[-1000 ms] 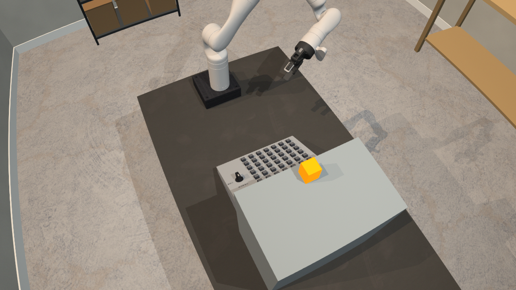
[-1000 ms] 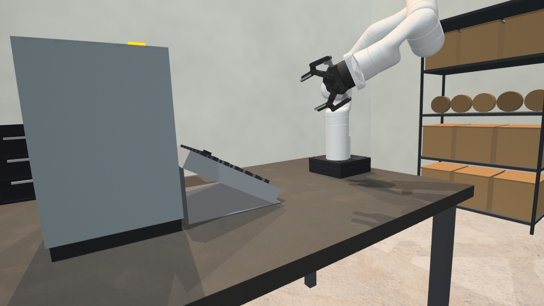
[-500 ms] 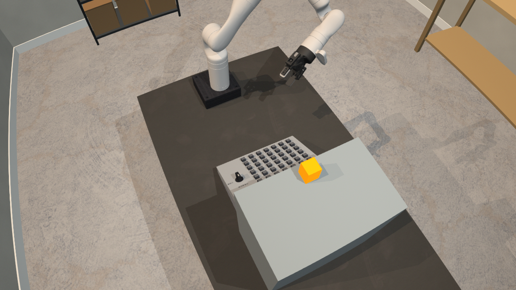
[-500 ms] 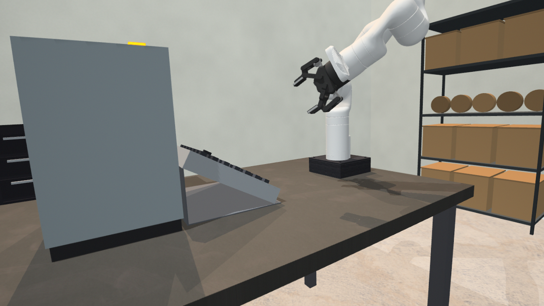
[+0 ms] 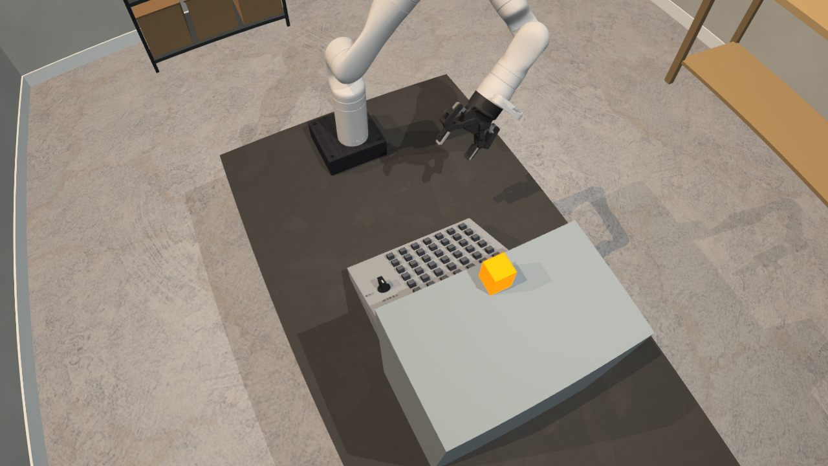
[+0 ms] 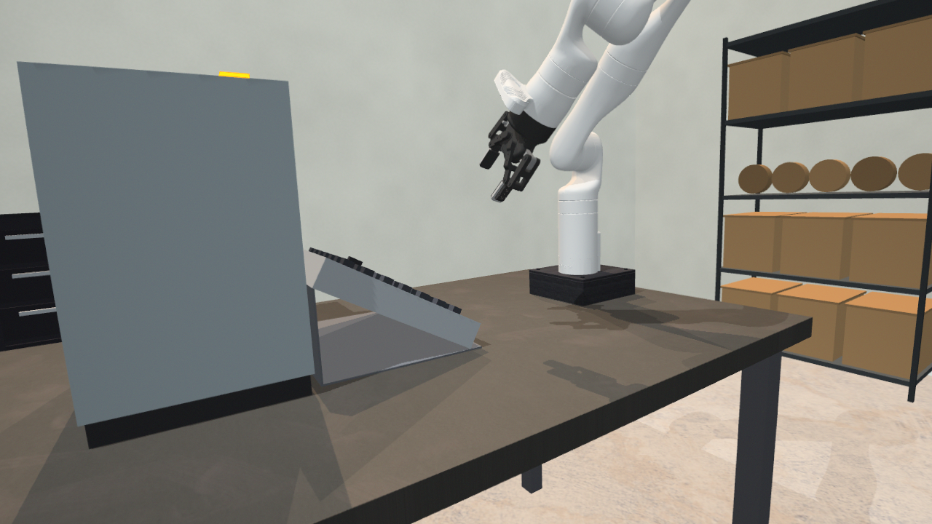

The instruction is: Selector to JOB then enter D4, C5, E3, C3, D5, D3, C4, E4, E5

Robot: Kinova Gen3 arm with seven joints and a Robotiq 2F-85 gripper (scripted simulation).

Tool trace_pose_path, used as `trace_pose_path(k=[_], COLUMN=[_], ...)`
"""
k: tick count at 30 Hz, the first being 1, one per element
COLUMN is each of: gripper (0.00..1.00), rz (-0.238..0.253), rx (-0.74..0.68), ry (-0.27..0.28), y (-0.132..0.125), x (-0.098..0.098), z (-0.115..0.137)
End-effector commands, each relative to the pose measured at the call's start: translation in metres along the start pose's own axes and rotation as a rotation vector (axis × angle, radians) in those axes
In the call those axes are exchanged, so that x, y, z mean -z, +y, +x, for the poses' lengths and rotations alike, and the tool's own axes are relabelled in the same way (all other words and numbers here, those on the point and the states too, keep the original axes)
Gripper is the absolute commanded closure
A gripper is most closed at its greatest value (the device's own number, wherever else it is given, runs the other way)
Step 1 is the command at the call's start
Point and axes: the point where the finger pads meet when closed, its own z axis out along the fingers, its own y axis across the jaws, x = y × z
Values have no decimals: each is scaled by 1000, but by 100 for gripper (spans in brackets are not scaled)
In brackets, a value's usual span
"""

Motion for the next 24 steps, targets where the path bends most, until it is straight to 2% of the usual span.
trace_pose_path(k=[1,11,13,15,24], gripper=[0,0,0,0,0], rz=[72,254,254,308,463], rx=[-145,-502,-502,-606,-909], ry=[-48,-149,-149,-179,-264], y=[5,6,6,6,7], x=[-15,-45,-45,-53,-78], z=[10,32,32,39,58])
